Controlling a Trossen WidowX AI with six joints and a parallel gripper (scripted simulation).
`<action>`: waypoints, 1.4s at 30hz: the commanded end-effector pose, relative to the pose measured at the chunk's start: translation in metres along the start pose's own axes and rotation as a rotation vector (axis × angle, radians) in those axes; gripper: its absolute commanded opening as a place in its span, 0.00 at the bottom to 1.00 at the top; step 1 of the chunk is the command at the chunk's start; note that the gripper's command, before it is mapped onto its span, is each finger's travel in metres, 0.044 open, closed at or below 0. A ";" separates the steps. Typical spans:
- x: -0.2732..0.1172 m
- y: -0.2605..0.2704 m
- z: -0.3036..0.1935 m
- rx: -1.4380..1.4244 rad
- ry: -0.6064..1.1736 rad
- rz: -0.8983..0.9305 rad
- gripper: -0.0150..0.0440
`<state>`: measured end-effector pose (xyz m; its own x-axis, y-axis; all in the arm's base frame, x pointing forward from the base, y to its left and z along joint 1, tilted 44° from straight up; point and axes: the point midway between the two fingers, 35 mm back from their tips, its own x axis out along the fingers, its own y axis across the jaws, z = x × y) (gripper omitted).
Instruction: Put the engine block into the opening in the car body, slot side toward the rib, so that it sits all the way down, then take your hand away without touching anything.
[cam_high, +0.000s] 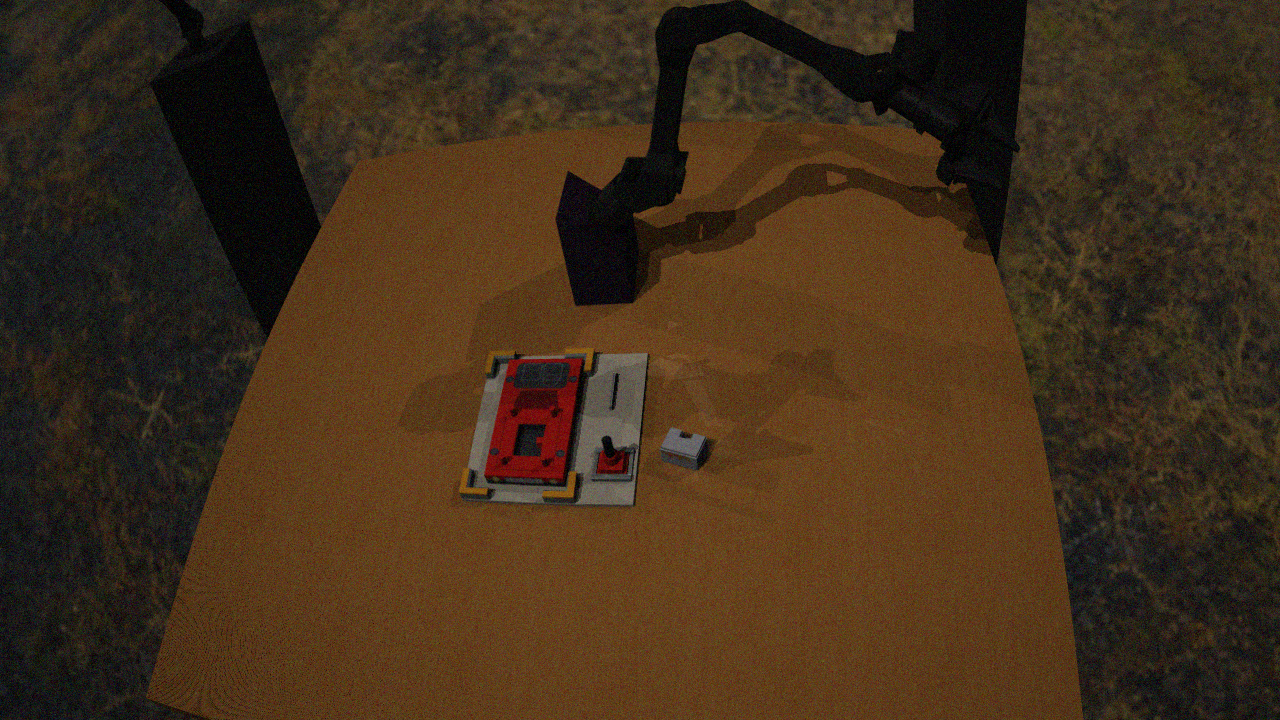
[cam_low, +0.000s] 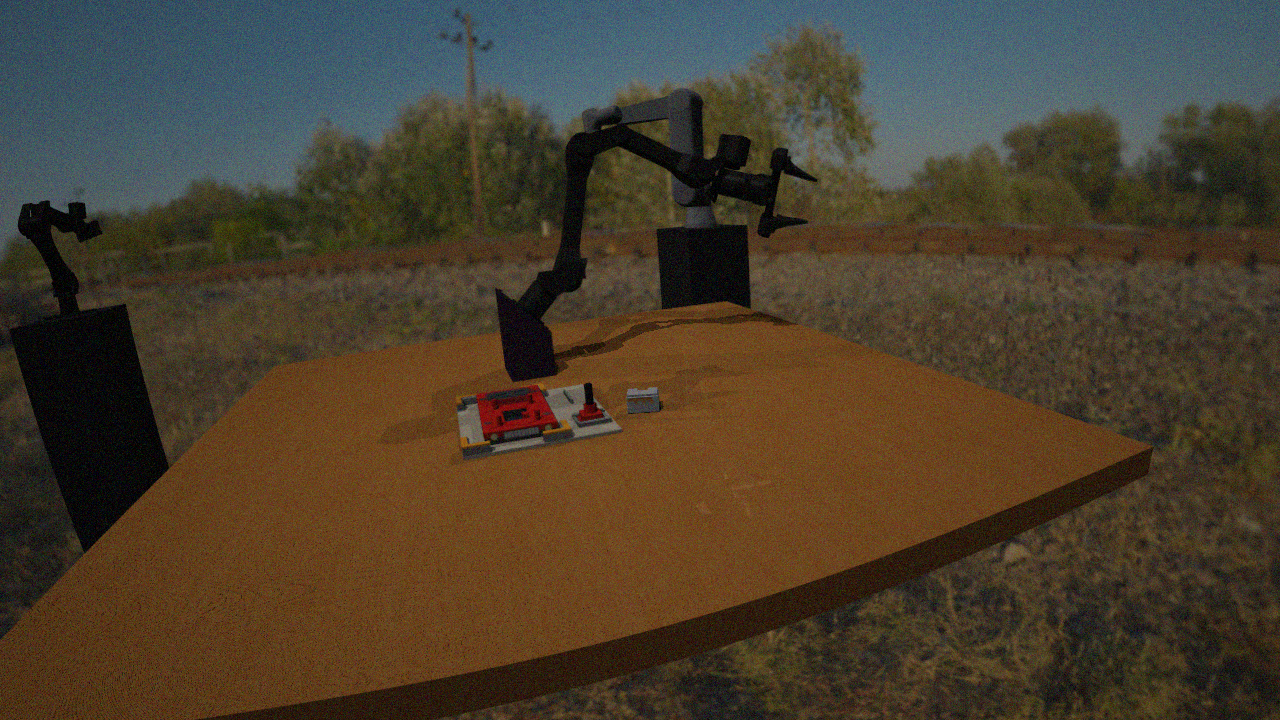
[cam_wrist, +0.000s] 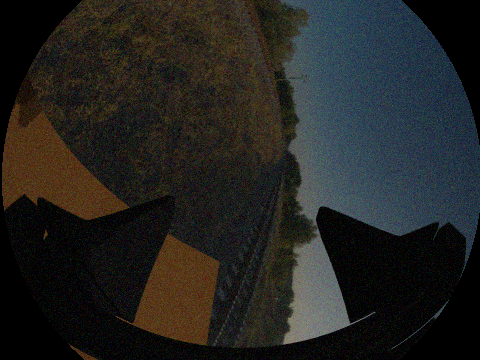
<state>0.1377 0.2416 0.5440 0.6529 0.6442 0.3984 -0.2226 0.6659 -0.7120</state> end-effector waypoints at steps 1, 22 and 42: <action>0.012 0.014 -0.012 -0.004 0.031 0.044 1.00; 0.050 0.068 -0.107 0.027 0.272 0.246 1.00; 0.053 0.103 -0.226 0.215 0.597 0.417 1.00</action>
<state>0.3014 0.2637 0.3758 0.7597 0.6005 -0.2496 -0.6006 0.5008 -0.6232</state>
